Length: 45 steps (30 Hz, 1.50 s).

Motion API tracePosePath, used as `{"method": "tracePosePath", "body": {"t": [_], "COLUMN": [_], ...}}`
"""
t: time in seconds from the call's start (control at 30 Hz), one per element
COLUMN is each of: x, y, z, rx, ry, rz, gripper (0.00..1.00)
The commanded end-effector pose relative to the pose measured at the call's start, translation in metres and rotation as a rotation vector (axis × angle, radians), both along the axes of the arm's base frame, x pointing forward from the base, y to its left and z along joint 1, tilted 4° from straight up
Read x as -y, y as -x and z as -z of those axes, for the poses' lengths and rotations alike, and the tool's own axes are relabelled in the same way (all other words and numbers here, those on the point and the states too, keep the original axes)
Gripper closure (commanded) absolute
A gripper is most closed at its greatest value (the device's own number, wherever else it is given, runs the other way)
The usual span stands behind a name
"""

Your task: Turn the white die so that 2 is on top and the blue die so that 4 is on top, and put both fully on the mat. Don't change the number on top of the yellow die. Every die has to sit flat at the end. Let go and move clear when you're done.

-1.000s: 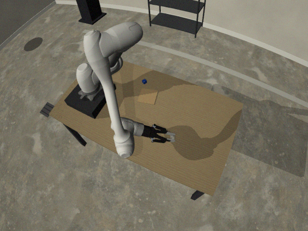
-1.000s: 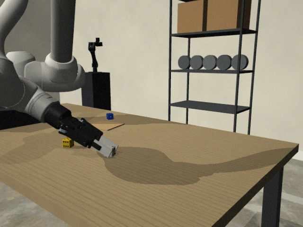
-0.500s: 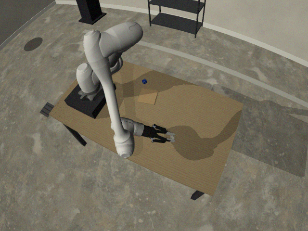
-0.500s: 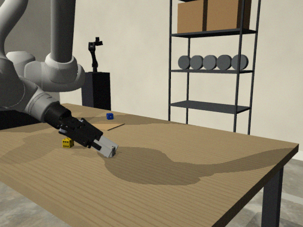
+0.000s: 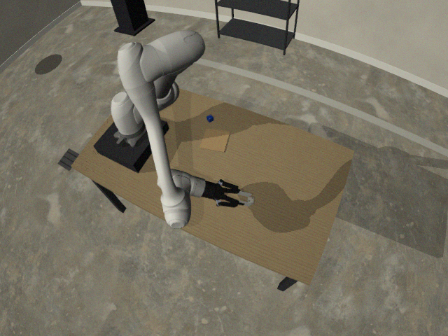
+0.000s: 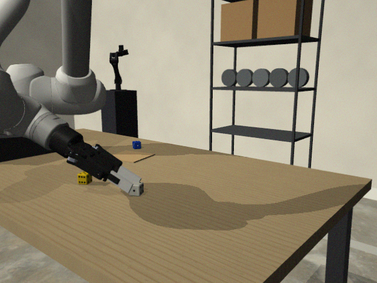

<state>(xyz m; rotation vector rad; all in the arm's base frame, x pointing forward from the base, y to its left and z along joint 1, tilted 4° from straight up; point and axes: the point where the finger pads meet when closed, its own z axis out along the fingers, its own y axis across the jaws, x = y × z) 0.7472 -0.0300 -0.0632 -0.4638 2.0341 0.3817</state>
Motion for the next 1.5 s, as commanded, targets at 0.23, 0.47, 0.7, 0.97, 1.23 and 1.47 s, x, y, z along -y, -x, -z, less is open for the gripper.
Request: {"method": "tracePosePath", "body": {"t": [0.23,0.47,0.7,0.97,1.23,1.47], "x": [0.012,0.013,0.014,0.016,0.016,0.007], "y": [0.022,0.022,0.022,0.021,0.020,0.018], "z": [-0.015,-0.016,-0.035,-0.062,-0.075,-0.076], "rx": [0.002,0.002,0.002,0.002,0.002,-0.011], "ry": [0.000,0.000,0.000,0.000,0.000,-0.015], "rz": [-0.004,-0.004,-0.004,-0.004,-0.004,-0.029], "gripper": [0.65,0.65,0.65,0.65,0.65,0.65]}}
